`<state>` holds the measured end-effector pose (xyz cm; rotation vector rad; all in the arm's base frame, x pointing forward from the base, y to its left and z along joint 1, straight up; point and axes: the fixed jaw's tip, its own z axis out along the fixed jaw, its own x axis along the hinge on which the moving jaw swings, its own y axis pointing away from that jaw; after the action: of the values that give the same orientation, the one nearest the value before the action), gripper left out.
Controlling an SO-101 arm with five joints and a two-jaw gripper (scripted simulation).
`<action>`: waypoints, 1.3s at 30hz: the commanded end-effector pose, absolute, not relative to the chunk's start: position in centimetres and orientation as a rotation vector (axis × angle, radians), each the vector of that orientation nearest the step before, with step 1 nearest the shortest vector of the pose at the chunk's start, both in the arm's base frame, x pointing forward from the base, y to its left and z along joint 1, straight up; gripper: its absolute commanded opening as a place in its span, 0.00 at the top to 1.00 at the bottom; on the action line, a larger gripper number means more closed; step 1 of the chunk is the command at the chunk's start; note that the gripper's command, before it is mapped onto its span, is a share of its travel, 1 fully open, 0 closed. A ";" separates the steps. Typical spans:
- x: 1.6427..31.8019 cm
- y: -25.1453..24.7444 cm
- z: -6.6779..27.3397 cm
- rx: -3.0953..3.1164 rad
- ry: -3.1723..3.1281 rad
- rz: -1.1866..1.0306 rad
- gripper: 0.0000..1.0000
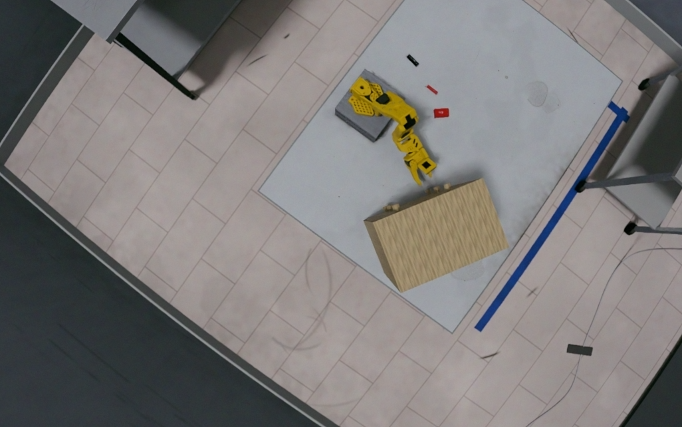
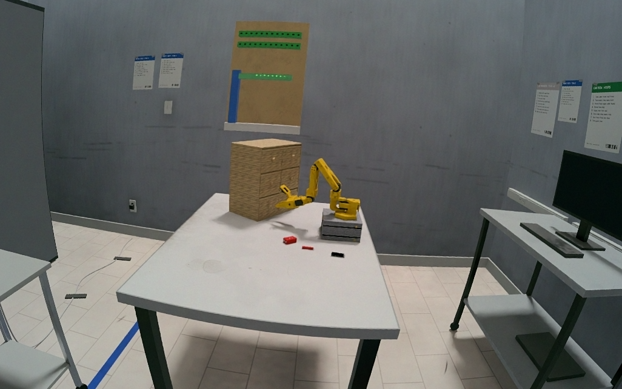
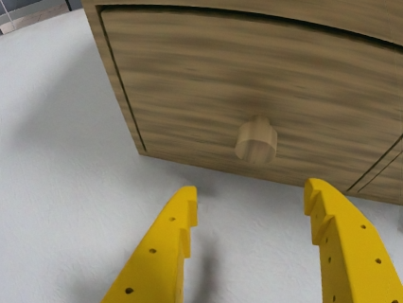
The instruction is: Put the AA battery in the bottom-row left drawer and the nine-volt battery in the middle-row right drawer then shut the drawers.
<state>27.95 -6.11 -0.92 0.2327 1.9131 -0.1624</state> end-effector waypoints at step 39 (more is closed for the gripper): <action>30.6 -7.6 -2.6 0.267 1.909 -0.173 0.79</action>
<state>30.59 -7.37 -2.13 0.2488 1.8983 -0.1762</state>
